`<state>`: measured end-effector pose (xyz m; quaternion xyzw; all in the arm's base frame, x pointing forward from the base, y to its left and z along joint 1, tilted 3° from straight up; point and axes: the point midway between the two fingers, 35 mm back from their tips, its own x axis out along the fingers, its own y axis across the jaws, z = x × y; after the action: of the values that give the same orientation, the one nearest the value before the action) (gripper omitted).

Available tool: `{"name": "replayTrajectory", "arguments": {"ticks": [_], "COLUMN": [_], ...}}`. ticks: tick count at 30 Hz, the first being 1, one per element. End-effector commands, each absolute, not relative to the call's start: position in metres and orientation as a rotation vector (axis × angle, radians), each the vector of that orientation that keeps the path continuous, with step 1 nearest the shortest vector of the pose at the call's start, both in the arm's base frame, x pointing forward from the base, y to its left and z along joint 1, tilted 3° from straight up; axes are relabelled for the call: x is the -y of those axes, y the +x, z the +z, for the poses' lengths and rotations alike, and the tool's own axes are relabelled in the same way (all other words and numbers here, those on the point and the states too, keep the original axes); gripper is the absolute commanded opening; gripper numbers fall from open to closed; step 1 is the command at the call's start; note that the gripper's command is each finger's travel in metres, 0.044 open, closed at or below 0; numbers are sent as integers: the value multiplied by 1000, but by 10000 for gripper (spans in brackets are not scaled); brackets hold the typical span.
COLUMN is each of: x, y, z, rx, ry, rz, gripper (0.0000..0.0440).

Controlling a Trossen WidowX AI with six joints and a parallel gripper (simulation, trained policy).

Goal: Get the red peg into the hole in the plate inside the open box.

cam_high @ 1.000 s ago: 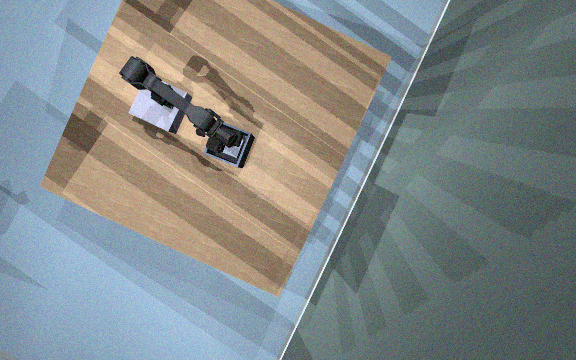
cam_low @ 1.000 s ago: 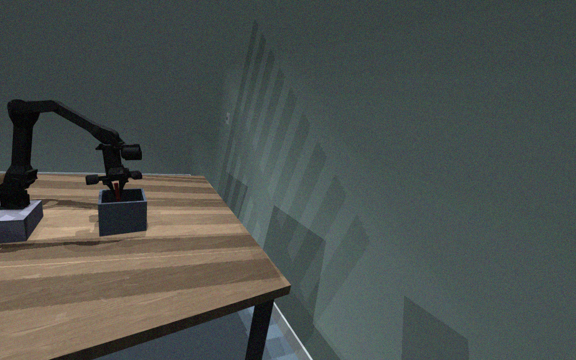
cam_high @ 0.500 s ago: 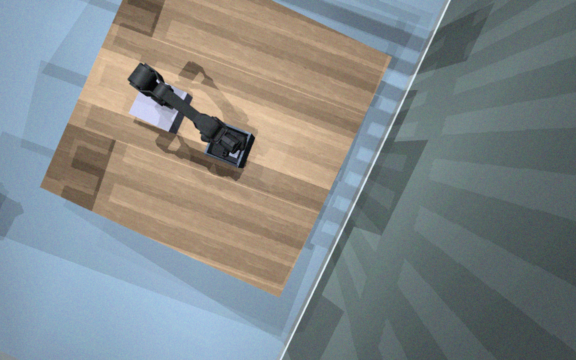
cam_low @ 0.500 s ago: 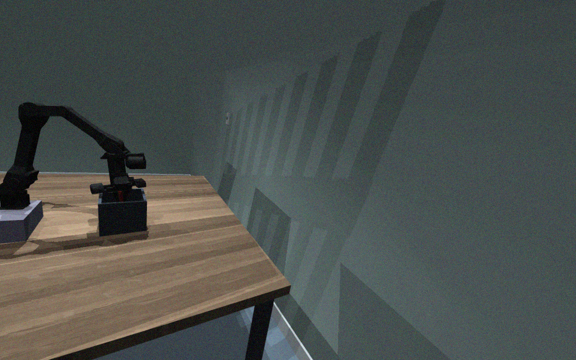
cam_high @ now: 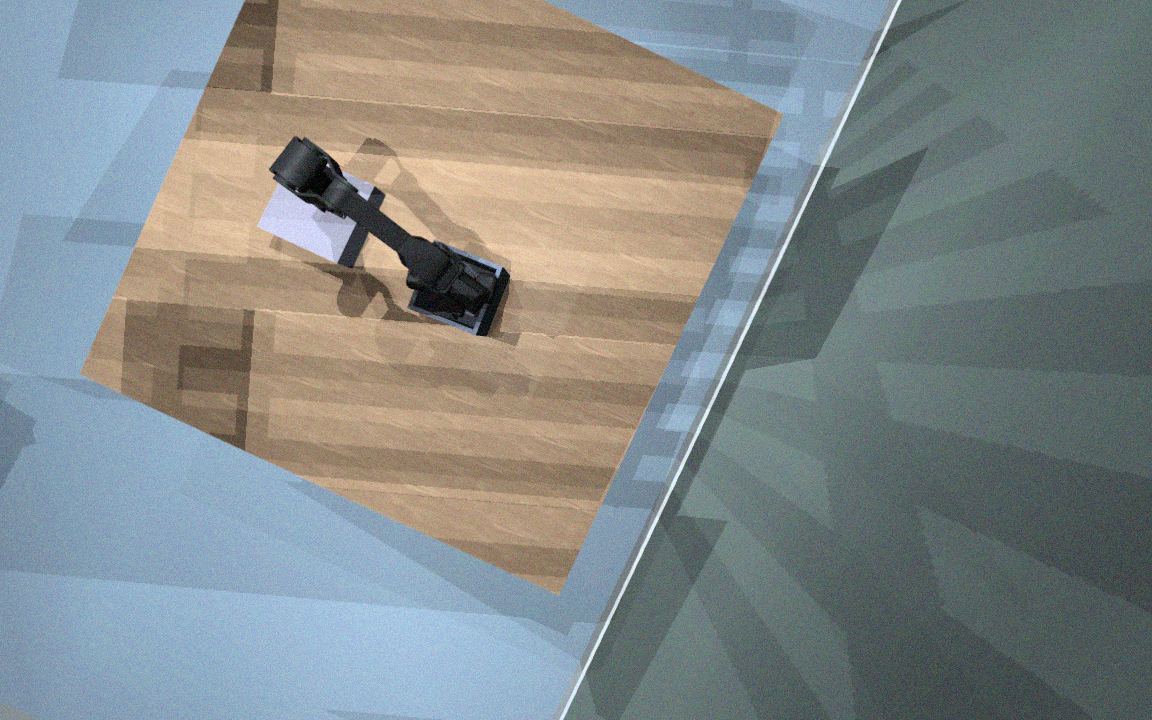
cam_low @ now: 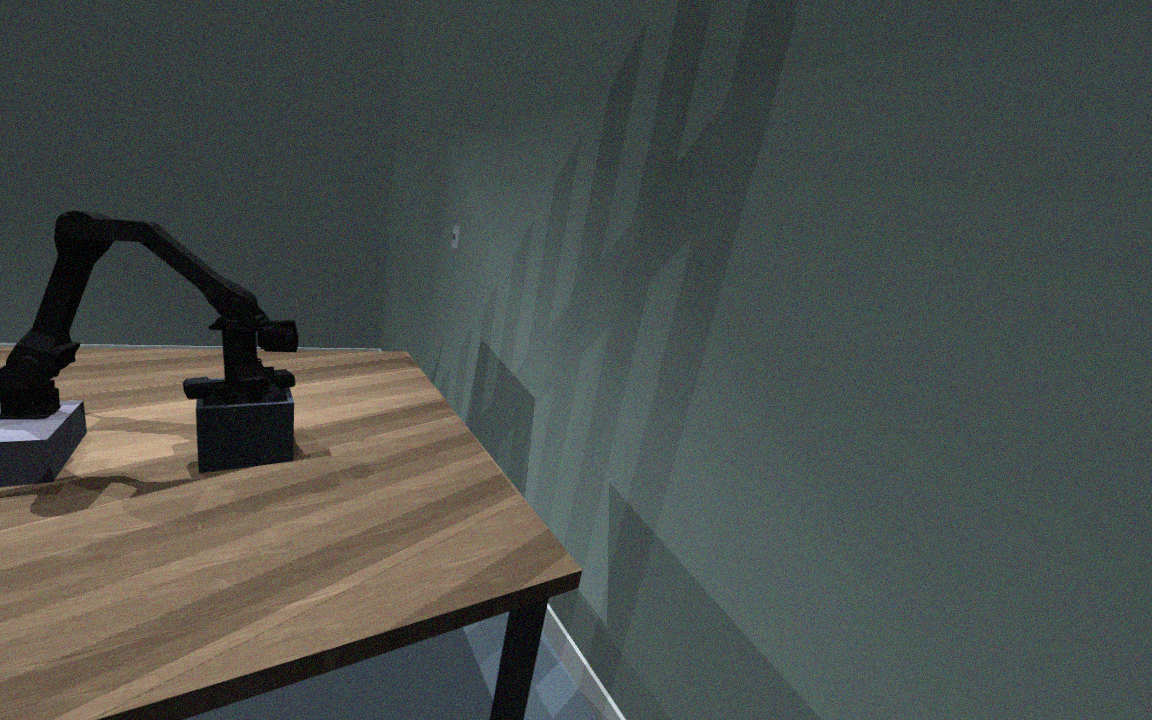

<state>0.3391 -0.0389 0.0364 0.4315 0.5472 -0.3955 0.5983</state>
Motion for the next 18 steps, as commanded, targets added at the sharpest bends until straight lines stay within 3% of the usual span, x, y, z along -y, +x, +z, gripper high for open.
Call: {"name": "replayTrajectory", "arguments": {"ticks": [1,6,18], "x": [37,40,48], "y": [341,344,346], "z": [35,44,59], "rx": [-1303,-1331,-1397], "ry": [1008,1045,1140], "rz": [-906,-885,-850], "gripper": [141,188,220]}}
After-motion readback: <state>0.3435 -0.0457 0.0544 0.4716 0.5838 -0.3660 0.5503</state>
